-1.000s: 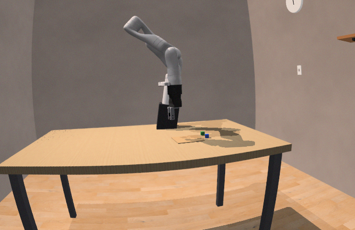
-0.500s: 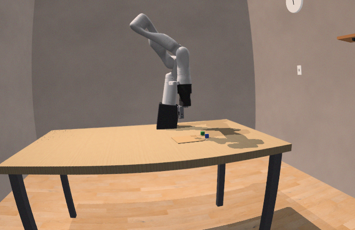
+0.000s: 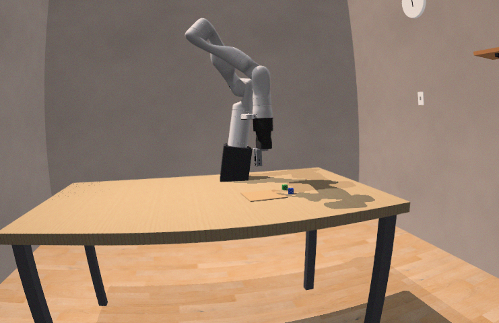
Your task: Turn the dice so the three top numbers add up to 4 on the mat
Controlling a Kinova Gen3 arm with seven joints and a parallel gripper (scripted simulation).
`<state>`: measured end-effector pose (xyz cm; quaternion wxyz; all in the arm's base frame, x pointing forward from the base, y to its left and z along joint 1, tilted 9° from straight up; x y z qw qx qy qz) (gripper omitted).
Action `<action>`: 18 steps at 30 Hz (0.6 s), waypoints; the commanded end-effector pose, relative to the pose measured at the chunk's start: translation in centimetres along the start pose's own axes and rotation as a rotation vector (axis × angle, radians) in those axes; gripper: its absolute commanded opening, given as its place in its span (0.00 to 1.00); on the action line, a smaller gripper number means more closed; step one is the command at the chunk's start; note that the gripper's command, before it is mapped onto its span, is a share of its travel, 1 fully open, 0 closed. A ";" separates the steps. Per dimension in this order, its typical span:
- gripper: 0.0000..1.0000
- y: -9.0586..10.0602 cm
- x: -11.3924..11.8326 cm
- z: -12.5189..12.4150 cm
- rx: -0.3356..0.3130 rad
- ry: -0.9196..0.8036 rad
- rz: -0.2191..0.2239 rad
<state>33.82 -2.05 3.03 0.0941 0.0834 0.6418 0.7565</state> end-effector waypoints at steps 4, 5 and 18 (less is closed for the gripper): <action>0.40 0.0 0.0 0.0 0.000 0.001 -0.001; 0.40 0.0 0.0 0.0 0.000 0.001 -0.001; 0.40 -0.5 0.0 0.0 0.001 0.001 -0.002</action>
Point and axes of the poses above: the point where the finger pads meet when closed, its own y axis back along the fingers, its own x axis across the jaws, z = x × y, the point moved 5 cm from there along y, back along the fingers, and after that the axes turned 12 degrees about -y, right-handed, at the moved point
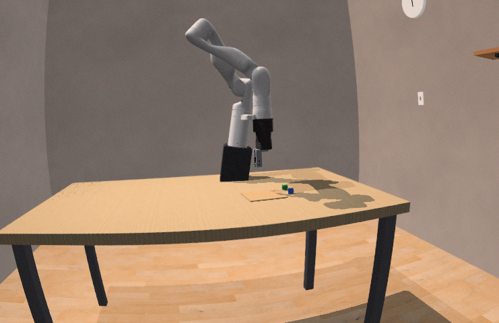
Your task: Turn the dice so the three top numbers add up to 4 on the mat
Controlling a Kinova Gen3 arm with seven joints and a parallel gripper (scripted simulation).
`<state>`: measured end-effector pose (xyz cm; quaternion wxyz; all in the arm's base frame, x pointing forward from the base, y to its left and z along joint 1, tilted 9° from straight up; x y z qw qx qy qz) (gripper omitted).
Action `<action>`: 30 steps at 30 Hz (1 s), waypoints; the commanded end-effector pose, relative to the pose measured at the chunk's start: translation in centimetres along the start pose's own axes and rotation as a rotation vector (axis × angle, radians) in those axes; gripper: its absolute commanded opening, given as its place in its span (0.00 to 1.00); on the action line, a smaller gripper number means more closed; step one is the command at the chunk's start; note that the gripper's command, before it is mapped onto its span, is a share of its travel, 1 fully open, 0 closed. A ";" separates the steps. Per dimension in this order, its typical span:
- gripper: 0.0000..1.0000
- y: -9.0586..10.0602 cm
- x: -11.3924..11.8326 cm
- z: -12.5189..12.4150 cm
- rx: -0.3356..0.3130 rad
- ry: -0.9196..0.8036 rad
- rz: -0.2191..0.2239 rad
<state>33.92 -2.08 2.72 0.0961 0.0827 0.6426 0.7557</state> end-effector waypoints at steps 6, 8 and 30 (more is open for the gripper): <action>0.40 -1.7 0.1 0.1 -0.001 0.002 0.002; 0.40 -2.4 0.1 0.1 -0.001 0.002 0.002; 0.40 -8.6 0.2 0.2 -0.001 0.002 0.002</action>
Point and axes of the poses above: the point where the finger pads meet when closed, its own y axis back along the fingers, its own x axis across the jaws, z = x × y, the point moved 5 cm from there along y, back along the fingers, and after that the axes turned 12 degrees about -y, right-handed, at the moved point
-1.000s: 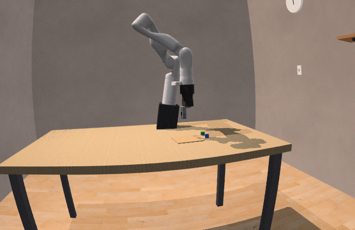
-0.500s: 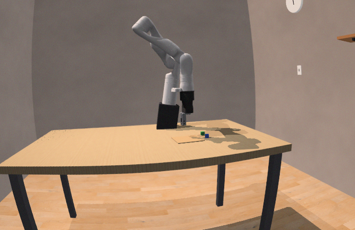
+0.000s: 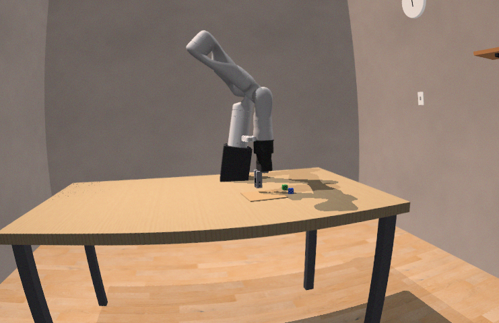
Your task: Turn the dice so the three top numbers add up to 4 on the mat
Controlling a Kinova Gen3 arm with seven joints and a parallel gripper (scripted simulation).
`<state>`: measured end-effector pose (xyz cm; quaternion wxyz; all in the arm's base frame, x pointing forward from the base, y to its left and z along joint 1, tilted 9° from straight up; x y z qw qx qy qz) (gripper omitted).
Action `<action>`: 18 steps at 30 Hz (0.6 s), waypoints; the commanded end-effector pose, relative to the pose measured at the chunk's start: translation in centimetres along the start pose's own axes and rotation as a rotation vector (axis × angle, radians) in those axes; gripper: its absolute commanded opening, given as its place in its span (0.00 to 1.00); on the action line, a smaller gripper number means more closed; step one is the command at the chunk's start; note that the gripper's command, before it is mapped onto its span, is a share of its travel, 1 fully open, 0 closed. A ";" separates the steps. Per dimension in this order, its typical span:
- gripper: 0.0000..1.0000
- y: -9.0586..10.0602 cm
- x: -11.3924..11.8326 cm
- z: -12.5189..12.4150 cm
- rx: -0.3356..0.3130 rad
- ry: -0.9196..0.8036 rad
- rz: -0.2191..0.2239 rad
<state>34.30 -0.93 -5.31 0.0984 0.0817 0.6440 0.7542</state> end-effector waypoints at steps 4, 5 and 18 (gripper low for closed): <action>0.40 -1.1 0.3 0.3 -0.004 0.004 0.008; 0.40 -1.2 0.3 0.3 -0.004 0.004 0.008; 0.40 -1.3 0.3 0.3 -0.004 0.004 0.008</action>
Point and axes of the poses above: the point where the finger pads meet when closed, its own y axis back along the fingers, its own x axis across the jaws, z = x × y, the point moved 5 cm from there along y, back along the fingers, and after that the axes turned 12 degrees about -y, right-handed, at the moved point
